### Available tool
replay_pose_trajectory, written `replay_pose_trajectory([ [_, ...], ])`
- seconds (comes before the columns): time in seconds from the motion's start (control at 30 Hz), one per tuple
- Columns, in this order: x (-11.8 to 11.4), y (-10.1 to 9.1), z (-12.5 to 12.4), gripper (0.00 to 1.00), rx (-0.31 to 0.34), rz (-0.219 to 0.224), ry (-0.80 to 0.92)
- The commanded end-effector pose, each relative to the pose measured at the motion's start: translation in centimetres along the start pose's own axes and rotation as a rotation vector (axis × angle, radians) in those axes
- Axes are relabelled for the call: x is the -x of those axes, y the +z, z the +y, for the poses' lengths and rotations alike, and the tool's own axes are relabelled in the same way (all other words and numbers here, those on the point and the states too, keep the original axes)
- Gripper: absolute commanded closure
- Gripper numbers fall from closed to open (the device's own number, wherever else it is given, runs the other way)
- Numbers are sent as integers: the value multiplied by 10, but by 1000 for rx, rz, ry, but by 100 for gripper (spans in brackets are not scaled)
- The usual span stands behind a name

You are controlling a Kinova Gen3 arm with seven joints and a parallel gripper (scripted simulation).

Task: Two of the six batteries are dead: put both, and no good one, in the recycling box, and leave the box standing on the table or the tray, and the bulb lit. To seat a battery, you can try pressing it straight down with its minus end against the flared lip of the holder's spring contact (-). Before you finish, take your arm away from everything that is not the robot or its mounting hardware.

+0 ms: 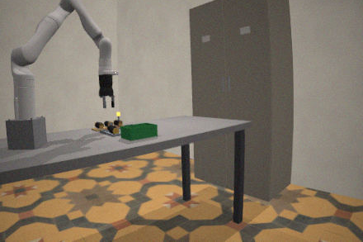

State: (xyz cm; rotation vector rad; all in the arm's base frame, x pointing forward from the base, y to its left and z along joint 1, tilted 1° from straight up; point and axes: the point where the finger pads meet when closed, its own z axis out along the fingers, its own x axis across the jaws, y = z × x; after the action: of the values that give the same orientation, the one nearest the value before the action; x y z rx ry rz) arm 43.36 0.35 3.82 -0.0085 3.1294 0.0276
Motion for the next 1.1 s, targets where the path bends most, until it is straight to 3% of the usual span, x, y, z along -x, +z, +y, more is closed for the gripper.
replay_pose_trajectory([
  [0.0, 0, -1, -25, 10, 1, -2, 31],
  [0.27, -1, -1, -45, 10, 1, -2, 31],
  [1.07, -1, -1, -45, 10, 1, -2, 113],
])
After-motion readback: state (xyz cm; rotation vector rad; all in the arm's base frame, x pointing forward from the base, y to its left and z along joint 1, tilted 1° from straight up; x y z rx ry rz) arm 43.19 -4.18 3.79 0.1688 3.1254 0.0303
